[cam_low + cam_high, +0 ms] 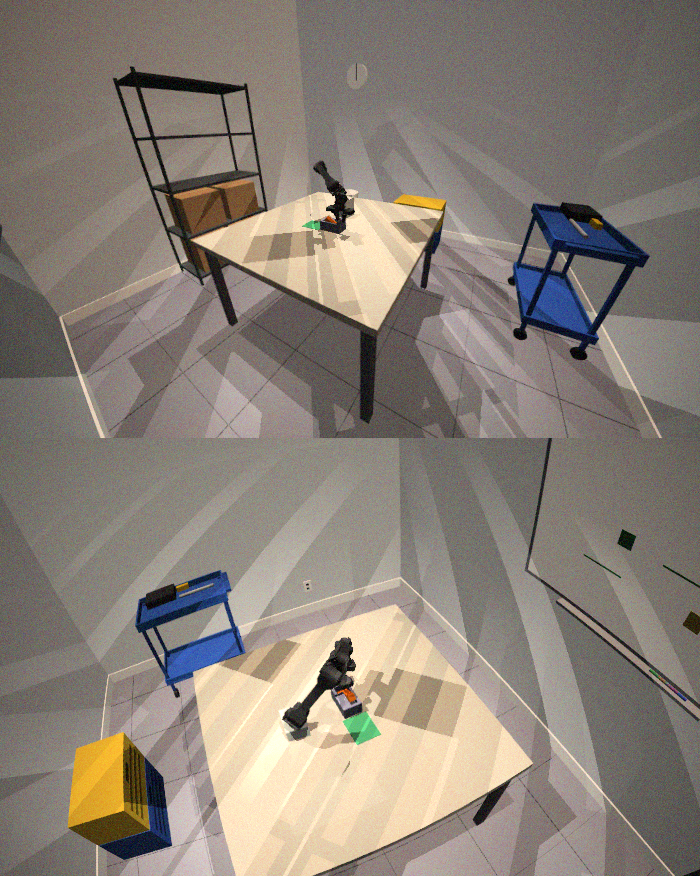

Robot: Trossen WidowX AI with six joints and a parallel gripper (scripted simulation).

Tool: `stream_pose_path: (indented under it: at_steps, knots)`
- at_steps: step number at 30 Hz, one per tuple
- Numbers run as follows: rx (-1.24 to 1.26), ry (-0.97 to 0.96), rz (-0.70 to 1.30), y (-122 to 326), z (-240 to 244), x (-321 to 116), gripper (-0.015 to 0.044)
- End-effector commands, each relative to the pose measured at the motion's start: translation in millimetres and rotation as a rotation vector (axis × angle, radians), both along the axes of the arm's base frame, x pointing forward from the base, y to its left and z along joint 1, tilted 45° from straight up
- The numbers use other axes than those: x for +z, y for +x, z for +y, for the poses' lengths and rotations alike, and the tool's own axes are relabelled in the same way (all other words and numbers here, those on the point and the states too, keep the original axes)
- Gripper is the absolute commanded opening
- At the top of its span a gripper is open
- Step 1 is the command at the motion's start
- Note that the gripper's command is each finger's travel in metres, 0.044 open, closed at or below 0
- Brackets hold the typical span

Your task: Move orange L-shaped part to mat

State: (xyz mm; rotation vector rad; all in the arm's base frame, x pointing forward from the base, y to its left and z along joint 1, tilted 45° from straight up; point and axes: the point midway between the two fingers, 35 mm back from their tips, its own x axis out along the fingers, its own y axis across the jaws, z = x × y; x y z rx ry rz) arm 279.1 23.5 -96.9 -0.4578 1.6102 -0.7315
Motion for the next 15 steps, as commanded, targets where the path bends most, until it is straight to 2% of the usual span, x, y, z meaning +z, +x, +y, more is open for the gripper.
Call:
stream_pose_path:
  at_steps: [1,15]
  knots:
    - [0.005,-0.002,0.007,-2.2,-5.1,-4.9,0.0180]
    - [0.005,-0.004,0.007,-6.7,-20.9,-21.4,0.0180]
